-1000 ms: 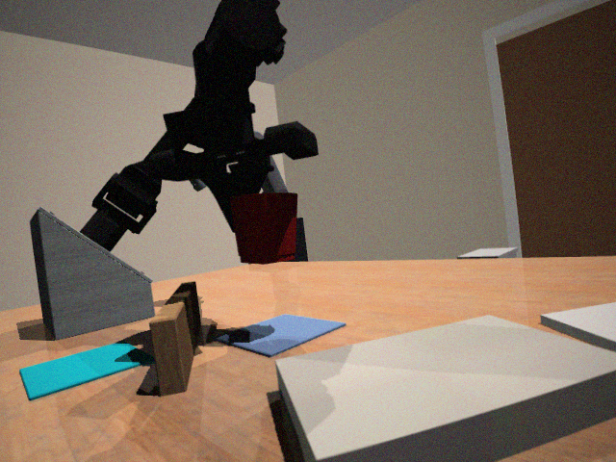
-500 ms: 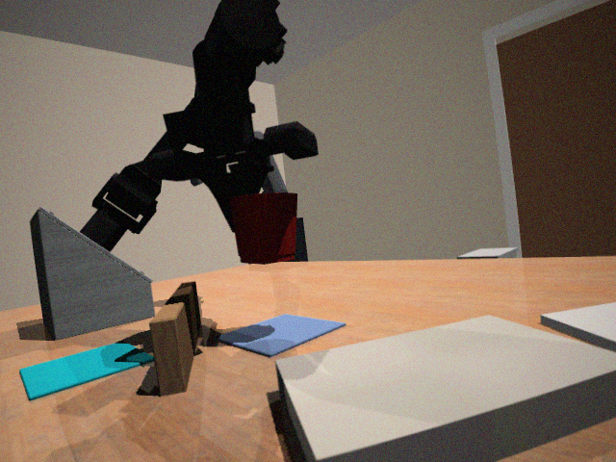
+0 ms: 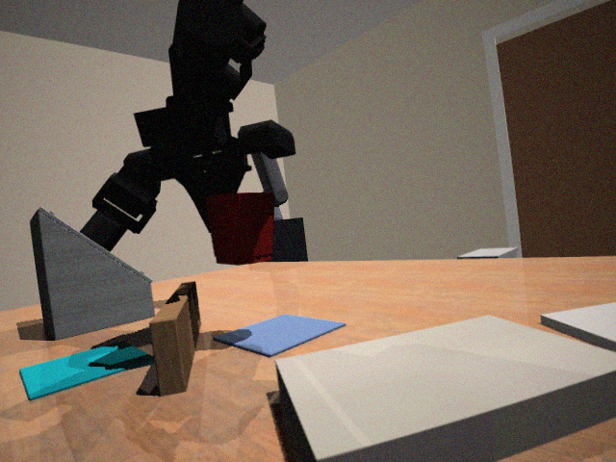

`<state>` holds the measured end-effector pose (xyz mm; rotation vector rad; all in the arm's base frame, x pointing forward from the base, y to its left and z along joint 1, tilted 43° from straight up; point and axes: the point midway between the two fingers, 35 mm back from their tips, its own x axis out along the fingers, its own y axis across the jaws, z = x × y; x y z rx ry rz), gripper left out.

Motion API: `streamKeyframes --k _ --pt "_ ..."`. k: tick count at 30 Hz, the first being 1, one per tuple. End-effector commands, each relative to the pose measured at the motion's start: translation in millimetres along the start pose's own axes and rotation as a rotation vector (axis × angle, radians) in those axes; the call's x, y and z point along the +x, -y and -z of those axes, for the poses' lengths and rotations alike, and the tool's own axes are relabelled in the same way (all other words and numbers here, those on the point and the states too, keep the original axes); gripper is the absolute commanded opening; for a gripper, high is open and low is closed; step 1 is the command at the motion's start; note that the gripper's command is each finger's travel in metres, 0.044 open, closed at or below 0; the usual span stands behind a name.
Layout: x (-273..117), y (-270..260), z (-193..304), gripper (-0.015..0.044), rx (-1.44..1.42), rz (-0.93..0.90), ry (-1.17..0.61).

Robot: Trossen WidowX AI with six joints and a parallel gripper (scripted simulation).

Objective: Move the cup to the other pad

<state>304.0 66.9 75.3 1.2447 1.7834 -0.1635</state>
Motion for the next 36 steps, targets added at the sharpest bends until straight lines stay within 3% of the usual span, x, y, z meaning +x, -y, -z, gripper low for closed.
streamKeyframes --k 1,36 --pt "0.3 12.8 -6.5 0.0 -0.007 0.007 0.001" --pt "-5.4 94.8 -51.0 0.0 -0.006 0.012 0.003"
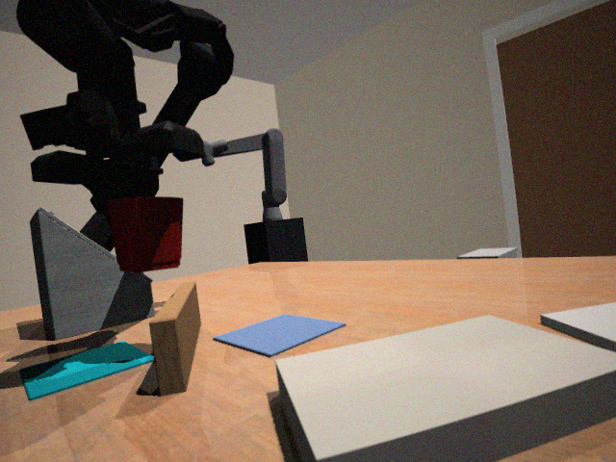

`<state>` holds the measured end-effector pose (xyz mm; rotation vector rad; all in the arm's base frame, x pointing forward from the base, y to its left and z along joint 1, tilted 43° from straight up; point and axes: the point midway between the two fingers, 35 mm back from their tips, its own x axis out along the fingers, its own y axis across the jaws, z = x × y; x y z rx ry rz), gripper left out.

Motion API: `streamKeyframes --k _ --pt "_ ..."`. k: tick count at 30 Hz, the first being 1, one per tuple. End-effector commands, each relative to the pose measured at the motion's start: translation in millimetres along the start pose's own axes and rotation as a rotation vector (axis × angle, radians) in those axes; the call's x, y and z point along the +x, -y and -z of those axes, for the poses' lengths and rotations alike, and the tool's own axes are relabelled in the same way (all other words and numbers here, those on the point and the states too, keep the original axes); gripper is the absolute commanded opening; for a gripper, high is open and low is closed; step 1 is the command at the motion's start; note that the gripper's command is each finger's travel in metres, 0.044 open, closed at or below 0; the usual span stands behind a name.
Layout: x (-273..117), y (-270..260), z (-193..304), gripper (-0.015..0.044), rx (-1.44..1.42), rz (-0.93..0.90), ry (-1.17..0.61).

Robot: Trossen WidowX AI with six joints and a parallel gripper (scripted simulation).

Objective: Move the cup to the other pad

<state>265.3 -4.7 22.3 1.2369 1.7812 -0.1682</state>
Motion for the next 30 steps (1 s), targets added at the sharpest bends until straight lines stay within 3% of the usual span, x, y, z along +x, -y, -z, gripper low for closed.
streamKeyframes --k 1,30 --pt "1.2 12.4 -5.2 0.0 -0.004 0.007 -0.003" --pt "2.4 75.6 -33.2 0.0 -0.003 0.009 -0.001"
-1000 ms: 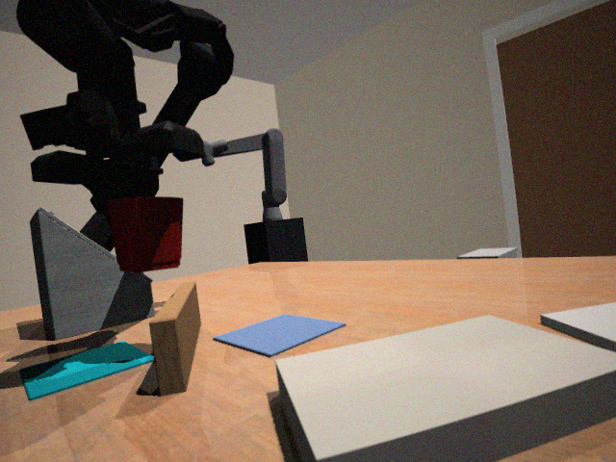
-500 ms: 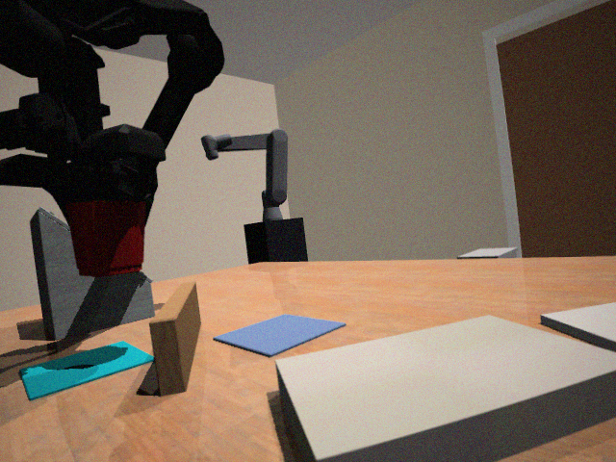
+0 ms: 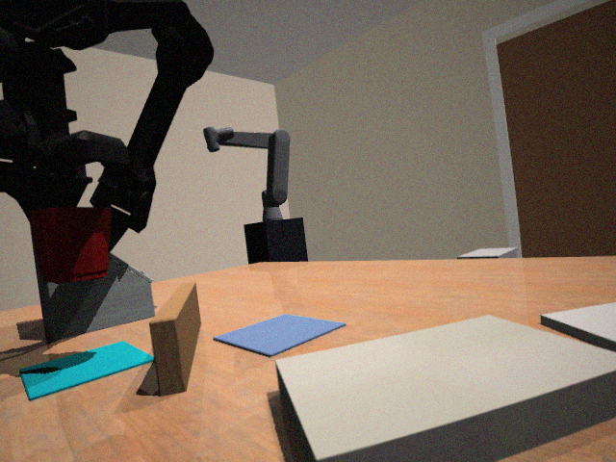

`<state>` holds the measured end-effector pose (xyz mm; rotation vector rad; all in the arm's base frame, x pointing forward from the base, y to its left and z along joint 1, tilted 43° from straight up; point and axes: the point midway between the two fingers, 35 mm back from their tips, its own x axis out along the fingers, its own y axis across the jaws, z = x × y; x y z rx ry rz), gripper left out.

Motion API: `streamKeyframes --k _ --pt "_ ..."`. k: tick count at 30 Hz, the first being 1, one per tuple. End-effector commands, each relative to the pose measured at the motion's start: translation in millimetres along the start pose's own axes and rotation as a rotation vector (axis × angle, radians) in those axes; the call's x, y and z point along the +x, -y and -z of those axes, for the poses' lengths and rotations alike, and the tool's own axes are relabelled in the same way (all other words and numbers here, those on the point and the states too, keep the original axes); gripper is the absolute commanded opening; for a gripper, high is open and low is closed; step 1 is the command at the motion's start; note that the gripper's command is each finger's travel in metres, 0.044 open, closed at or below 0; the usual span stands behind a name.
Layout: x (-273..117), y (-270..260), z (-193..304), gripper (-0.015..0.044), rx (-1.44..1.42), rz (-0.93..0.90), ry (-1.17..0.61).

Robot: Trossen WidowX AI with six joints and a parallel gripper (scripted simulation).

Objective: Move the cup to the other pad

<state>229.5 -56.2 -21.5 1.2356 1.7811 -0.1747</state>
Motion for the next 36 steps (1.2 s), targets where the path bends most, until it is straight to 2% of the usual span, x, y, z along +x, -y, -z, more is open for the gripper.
streamKeyframes --k 1,36 --pt "2.6 6.1 -1.2 0.0 -0.007 0.006 -0.004" --pt "57.8 5.6 -2.4 0.0 -0.007 0.005 -0.005"
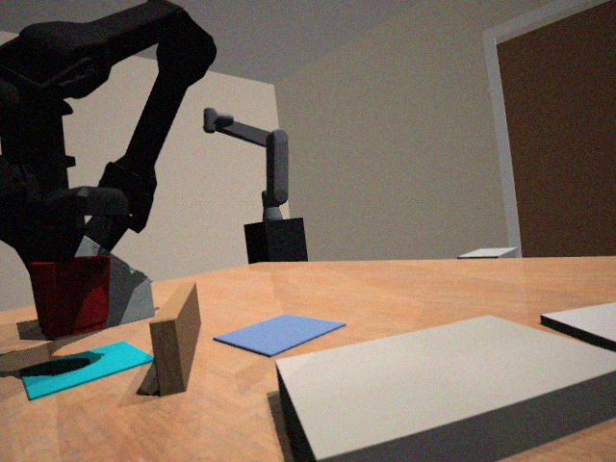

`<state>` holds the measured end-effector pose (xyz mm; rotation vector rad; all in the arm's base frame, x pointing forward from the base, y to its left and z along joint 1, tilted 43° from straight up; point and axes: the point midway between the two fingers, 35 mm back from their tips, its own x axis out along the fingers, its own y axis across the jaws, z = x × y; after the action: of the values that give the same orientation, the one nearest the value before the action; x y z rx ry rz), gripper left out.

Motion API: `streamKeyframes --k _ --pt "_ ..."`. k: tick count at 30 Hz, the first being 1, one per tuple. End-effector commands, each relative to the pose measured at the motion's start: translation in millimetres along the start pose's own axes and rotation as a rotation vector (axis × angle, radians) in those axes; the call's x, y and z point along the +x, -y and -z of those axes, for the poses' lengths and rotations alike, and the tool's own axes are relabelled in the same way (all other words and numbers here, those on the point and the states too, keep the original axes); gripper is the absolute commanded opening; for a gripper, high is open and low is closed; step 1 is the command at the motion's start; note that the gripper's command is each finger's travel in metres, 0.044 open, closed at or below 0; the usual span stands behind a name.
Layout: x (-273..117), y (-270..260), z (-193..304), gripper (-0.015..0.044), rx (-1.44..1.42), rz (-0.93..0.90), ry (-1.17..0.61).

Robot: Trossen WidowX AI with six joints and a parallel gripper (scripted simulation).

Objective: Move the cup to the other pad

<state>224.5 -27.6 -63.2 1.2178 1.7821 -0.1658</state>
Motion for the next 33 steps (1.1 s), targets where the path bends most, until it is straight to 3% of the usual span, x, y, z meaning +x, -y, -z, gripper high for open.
streamKeyframes --k 1,18,33 --pt "9.0 0.2 1.6 0.0 0.008 -0.003 -0.007" --pt "34.1 0.9 3.8 0.0 0.008 -0.004 -0.009" --pt "31.8 0.8 2.6 0.0 0.0 0.0 -0.004"
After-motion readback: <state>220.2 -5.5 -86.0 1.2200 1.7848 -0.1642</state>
